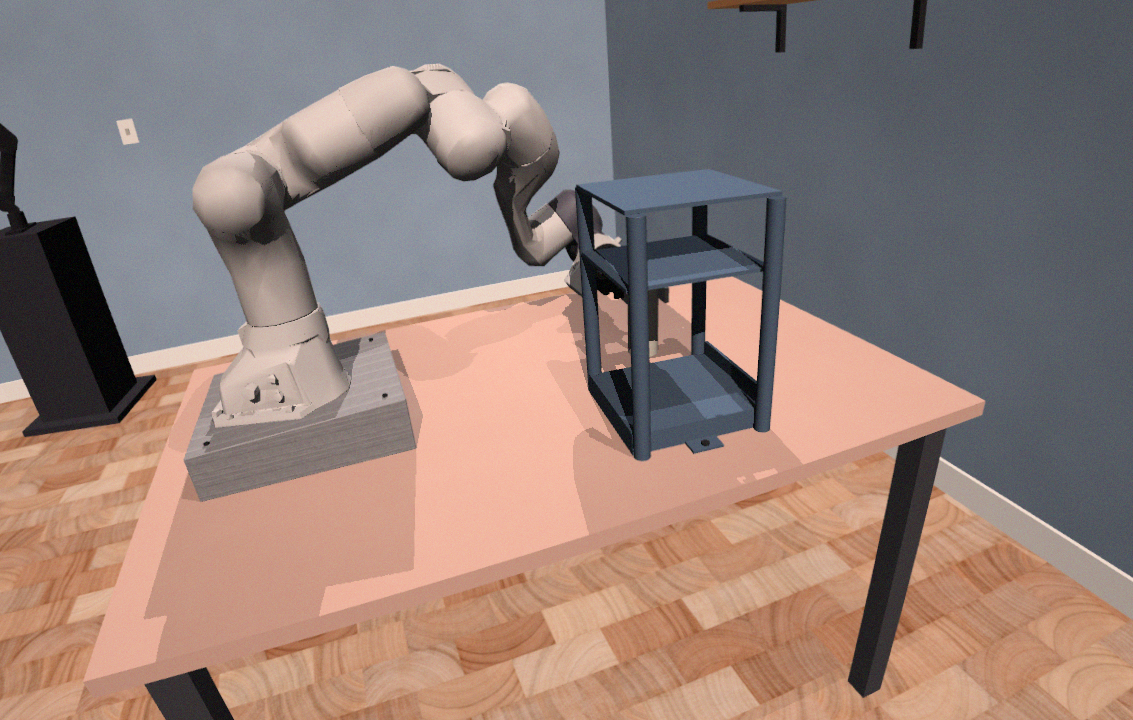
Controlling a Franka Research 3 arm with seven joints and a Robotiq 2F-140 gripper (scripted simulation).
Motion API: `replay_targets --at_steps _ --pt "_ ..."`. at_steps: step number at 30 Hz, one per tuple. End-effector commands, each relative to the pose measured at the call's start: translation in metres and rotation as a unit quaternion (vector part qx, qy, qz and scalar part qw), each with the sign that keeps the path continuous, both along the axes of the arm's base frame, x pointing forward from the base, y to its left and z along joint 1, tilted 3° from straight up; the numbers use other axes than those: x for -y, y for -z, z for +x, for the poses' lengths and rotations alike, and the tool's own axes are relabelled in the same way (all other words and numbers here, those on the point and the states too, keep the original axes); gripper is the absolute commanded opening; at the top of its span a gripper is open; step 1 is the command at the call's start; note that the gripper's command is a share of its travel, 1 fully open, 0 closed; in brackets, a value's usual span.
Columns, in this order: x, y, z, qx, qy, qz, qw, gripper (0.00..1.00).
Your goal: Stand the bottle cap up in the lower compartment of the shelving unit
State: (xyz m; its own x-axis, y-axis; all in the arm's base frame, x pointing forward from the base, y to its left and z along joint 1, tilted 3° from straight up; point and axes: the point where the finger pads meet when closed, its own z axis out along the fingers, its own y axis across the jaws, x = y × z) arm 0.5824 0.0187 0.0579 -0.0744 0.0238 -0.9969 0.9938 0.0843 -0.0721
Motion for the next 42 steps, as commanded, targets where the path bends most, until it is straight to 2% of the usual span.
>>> replay_targets --at_steps 1,20,42 --pt "0.011 -0.001 0.004 0.012 -0.002 0.002 1.000 0.00" --pt "0.052 0.000 0.008 0.012 -0.002 0.002 1.000 0.00" --pt "0.060 0.001 0.008 0.012 -0.002 0.002 1.000 0.00"
